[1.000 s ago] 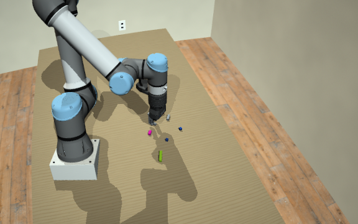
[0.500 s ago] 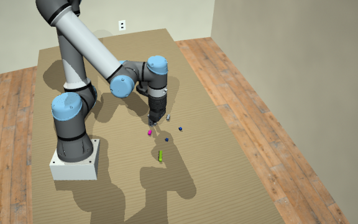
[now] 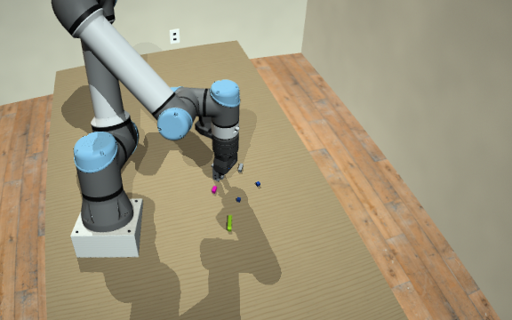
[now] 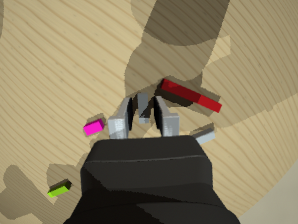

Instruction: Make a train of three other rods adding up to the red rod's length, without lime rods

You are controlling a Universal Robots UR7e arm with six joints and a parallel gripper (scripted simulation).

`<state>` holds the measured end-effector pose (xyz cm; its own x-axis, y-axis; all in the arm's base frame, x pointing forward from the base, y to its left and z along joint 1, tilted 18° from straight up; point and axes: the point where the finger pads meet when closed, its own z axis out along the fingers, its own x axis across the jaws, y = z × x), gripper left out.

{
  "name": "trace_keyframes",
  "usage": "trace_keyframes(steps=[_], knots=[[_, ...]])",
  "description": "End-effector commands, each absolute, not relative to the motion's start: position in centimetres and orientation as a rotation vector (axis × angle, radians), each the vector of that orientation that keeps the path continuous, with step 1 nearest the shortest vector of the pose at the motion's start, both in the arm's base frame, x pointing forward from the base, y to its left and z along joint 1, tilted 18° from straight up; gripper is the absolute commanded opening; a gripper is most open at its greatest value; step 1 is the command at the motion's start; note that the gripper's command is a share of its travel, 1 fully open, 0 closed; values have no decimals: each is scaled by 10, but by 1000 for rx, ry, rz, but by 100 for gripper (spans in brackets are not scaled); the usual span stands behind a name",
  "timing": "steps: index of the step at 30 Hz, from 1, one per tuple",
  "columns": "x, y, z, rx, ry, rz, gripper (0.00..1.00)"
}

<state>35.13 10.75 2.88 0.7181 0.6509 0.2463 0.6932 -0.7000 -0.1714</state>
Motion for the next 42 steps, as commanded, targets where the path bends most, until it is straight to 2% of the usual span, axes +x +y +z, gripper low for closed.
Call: trace_keyframes(steps=[1,22,23,42], knots=[[351,108,28,-2672,-1065,-243,54],[351,108,28,-2672,-1065,-243,54],[351,108,28,-2672,-1065,-243,24],[351,108,28,-2672,-1065,-243,24]])
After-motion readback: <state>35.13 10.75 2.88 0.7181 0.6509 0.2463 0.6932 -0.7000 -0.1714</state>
